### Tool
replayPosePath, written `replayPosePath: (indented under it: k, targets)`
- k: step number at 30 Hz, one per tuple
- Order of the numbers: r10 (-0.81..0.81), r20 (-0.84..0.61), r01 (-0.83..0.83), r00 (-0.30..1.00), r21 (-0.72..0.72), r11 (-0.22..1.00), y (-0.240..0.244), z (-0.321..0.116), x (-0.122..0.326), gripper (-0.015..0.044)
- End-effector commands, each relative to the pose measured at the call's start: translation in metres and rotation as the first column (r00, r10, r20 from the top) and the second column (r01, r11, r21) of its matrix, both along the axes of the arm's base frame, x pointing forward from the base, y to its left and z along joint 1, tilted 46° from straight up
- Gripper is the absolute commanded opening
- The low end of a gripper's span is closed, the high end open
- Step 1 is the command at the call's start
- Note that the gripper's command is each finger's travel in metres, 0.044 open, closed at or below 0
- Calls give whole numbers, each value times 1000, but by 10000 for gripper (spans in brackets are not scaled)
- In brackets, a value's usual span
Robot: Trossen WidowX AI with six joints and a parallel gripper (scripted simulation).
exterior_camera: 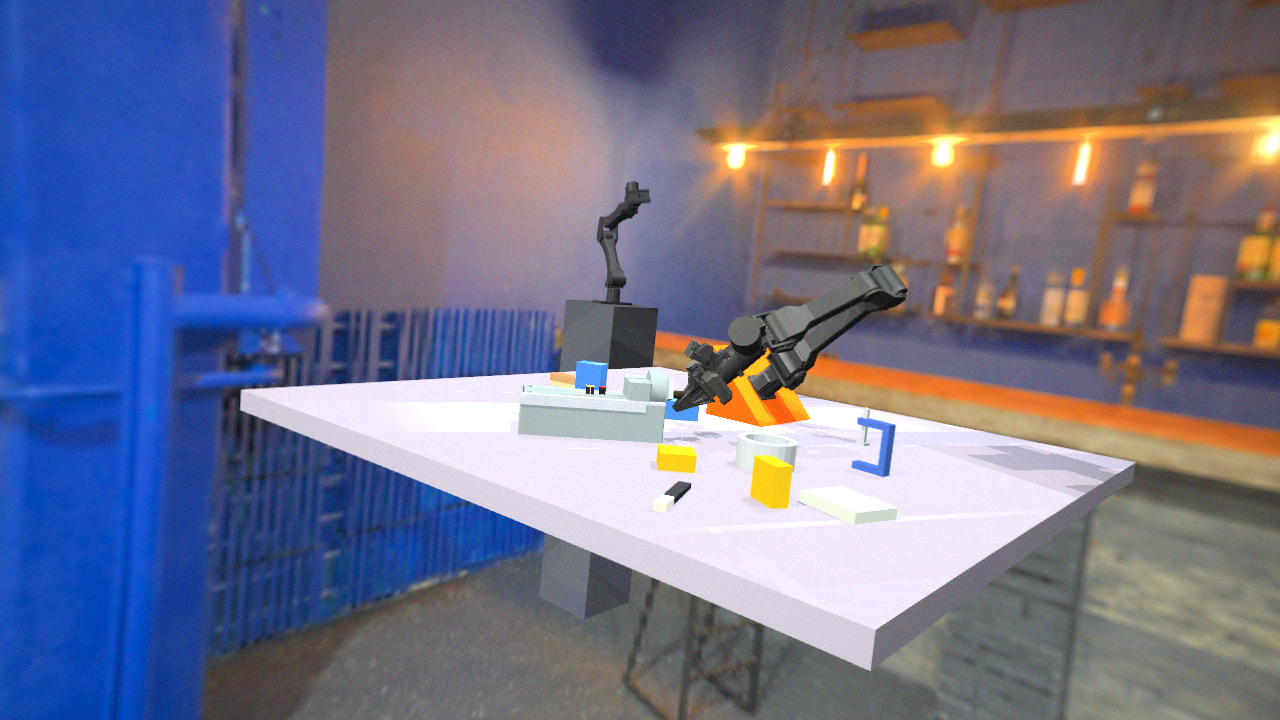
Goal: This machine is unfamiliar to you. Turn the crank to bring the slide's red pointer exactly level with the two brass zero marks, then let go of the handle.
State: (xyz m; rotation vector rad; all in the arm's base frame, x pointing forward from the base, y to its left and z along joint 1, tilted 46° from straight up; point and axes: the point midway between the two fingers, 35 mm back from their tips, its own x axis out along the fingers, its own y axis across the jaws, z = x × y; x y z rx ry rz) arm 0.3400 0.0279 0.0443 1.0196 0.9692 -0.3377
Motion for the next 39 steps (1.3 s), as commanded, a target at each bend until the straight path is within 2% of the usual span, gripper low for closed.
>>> replayPosePath:
  k: [1,39]
  targets:
    - [9,-6,-9,1000,5,1000,8,-5,2,0]
    - [9,-4,-9,1000,7,1000,34,6,23,0]
